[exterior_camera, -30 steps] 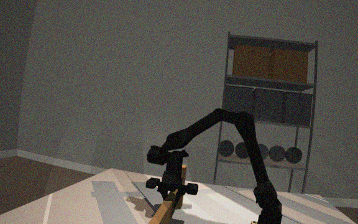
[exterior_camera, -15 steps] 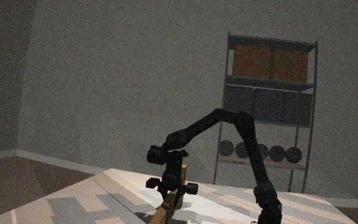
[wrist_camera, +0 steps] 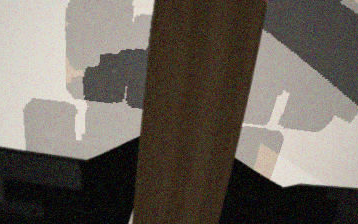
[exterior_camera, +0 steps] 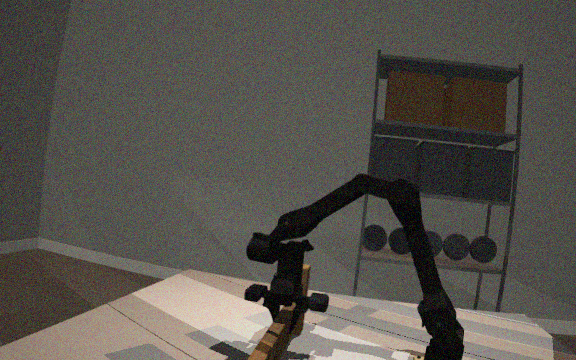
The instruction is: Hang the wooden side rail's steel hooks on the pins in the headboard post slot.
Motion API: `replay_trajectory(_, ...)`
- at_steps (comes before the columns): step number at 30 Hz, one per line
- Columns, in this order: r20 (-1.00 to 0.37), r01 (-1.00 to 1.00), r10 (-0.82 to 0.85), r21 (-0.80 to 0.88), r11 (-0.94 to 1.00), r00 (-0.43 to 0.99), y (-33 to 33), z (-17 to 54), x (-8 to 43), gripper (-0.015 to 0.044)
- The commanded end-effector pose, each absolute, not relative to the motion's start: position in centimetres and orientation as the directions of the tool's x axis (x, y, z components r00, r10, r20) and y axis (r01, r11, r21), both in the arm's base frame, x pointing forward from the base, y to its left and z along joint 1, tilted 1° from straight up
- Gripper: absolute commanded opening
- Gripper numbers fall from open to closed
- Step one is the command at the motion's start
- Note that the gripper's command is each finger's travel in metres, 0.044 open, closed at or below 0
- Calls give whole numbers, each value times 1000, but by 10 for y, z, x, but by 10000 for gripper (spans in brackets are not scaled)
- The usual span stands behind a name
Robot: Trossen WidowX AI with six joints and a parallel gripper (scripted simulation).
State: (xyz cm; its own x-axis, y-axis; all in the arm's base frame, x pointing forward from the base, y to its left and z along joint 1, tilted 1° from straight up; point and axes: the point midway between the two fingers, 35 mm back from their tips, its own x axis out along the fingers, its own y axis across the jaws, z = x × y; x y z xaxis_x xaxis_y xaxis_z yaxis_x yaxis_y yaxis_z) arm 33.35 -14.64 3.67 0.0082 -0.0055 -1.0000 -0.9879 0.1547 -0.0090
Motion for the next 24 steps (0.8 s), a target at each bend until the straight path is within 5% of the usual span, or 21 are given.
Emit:
replay_trajectory(1, -1000, -988, -11, -20, 152, 18, -148, 39, 335, 0)
replay_trajectory(24, -1000, -988, -11, -20, 152, 18, -150, 40, 336, 0)
